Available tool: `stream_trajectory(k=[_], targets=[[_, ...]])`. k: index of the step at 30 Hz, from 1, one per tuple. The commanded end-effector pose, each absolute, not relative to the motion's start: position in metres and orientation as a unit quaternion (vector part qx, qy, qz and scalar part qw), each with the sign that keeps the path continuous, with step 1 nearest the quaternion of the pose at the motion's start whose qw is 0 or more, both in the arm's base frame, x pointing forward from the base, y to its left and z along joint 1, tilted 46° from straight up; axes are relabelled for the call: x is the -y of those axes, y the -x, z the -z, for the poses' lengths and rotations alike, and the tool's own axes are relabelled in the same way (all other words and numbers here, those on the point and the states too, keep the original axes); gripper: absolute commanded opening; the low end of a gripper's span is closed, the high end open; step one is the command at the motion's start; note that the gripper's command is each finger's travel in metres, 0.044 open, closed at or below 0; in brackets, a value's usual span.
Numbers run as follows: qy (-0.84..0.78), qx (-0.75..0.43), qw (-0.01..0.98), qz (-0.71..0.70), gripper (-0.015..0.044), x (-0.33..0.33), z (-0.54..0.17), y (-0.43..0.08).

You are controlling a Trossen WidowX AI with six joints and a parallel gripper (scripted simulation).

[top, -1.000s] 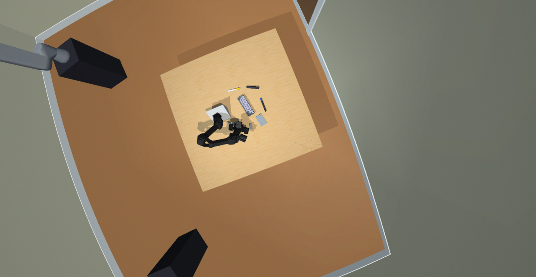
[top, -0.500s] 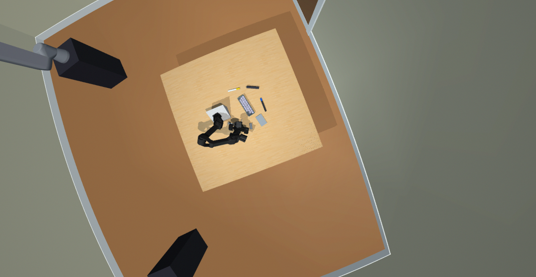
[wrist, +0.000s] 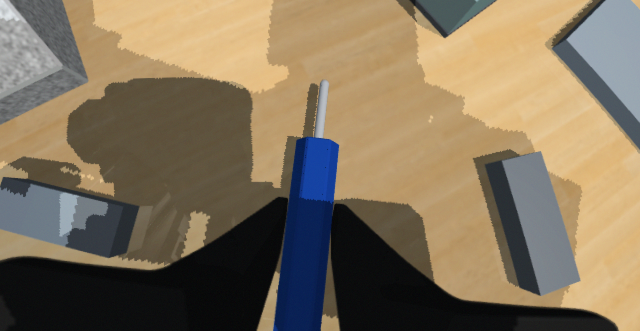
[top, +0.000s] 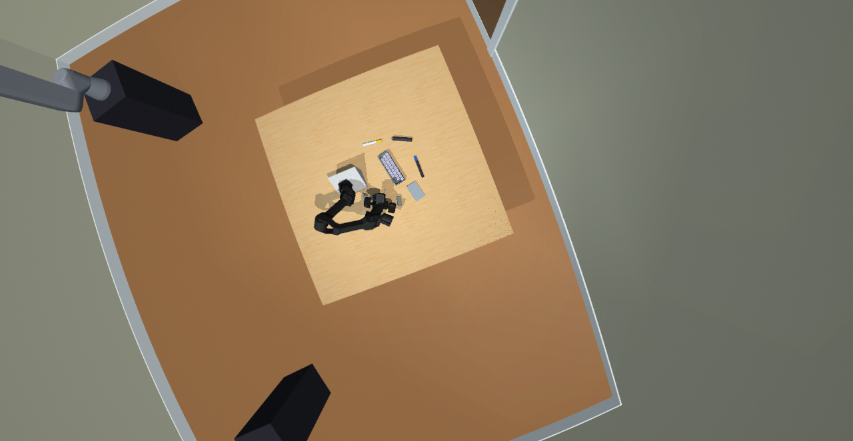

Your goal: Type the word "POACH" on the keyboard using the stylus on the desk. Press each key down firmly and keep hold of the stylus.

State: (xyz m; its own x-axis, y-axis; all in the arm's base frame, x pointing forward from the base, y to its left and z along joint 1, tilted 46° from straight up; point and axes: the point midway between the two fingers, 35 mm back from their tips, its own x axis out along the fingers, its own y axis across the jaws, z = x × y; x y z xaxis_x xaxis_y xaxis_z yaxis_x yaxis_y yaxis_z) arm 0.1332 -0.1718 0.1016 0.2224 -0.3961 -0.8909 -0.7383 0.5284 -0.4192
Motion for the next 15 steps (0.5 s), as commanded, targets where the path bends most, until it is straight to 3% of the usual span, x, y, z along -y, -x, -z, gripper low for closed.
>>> stream_trajectory(k=[1, 15], targets=[[0.466, -0.608, 0.628, -0.135, 0.0000, 0.169, -0.106, -0.135], [0.465, -0.607, 0.630, -0.136, 0.0000, 0.136, -0.136, -0.140]])
